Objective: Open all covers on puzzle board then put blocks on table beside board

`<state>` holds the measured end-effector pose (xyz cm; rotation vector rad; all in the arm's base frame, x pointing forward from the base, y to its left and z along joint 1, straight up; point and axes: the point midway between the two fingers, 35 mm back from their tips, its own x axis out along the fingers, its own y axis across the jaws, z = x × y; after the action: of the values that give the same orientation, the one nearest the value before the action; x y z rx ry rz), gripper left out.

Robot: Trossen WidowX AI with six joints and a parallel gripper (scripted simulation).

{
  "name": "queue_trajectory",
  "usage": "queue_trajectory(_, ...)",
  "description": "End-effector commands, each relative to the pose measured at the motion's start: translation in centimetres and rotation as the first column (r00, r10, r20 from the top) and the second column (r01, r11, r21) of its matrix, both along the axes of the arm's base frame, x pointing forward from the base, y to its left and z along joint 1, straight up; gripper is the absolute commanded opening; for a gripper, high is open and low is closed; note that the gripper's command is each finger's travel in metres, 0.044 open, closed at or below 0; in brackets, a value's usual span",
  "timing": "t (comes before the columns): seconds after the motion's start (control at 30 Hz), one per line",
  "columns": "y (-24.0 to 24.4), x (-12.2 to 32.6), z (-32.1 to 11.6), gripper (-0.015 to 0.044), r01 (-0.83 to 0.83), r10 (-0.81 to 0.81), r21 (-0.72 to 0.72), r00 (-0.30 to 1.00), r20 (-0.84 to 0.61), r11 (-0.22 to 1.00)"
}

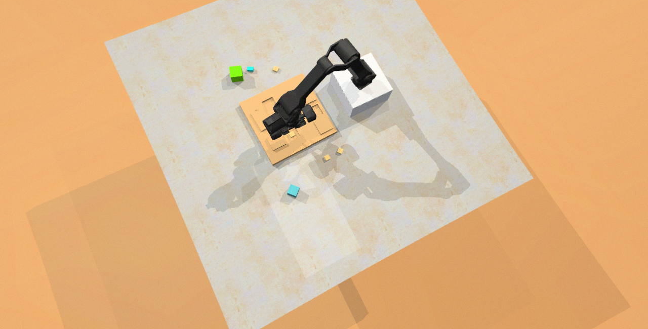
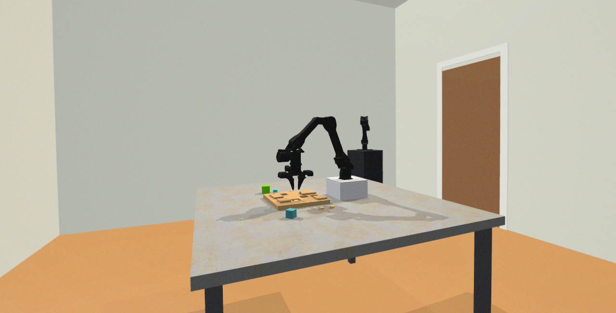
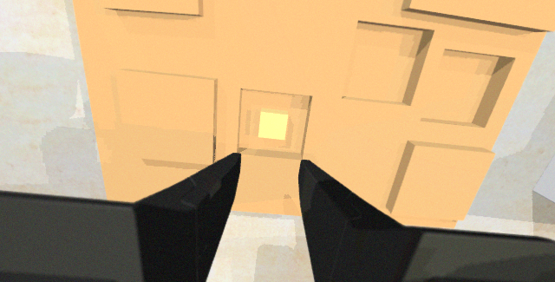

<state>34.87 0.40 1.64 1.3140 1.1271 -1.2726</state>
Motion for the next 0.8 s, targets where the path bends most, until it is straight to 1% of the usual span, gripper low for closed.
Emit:
queue_trajectory(0.0,0.0,0.0,-1.0,0.0144,0.003,-0.003,0.0,1.0,-0.002,1.0)
queue_trajectory(0.23,0.0,0.0,-3.0,0.0144,0.003,-0.003,0.001,1.0,-0.003,1.0)
queue_trajectory(0.77,0.0,0.0,-3.0,0.0144,0.003,-0.003,0.001,1.0,-0.003,1.0)
